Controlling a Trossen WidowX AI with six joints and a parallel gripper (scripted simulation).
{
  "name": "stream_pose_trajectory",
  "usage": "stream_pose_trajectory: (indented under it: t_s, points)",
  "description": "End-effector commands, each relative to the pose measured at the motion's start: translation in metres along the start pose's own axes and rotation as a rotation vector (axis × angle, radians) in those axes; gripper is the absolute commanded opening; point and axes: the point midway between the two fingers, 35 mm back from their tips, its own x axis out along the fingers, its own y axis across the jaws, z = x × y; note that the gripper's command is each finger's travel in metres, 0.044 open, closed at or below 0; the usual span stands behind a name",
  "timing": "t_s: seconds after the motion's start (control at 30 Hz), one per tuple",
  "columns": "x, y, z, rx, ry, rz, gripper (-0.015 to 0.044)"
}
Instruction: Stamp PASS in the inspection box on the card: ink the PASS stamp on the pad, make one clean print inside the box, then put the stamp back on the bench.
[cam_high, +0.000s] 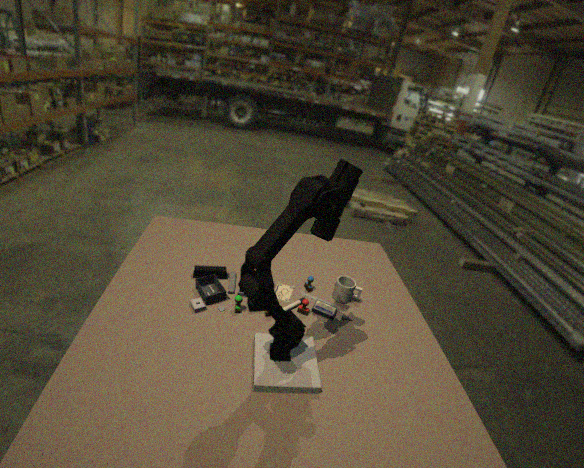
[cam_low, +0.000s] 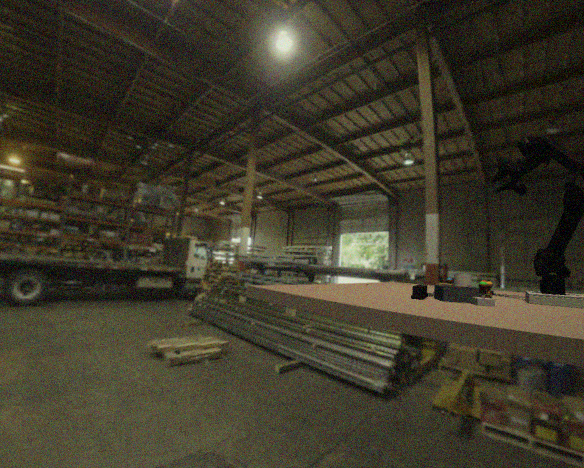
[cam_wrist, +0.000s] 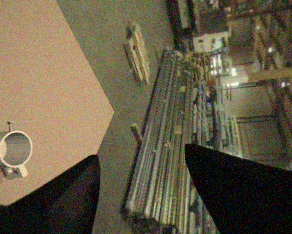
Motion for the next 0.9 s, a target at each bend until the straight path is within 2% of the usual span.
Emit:
stream_pose_trajectory:
  t_s: [0.0, 0.23, 0.43, 0.67, 0.87]
  points:
    - [0.043, 0.016, 0.007, 0.212, -0.083, 0.146, 0.0225]
    - [0.104, 0.061, 0.051, 0.52, -0.138, 0.437, 0.0225]
    - [0.14, 0.128, 0.111, 0.747, -0.05, 0.739, 0.0225]
    - [0.144, 0.216, 0.169, 0.874, 0.188, 0.97, 0.0225]
    - [0.123, 0.298, 0.199, 0.913, 0.455, 1.04, 0.0225]
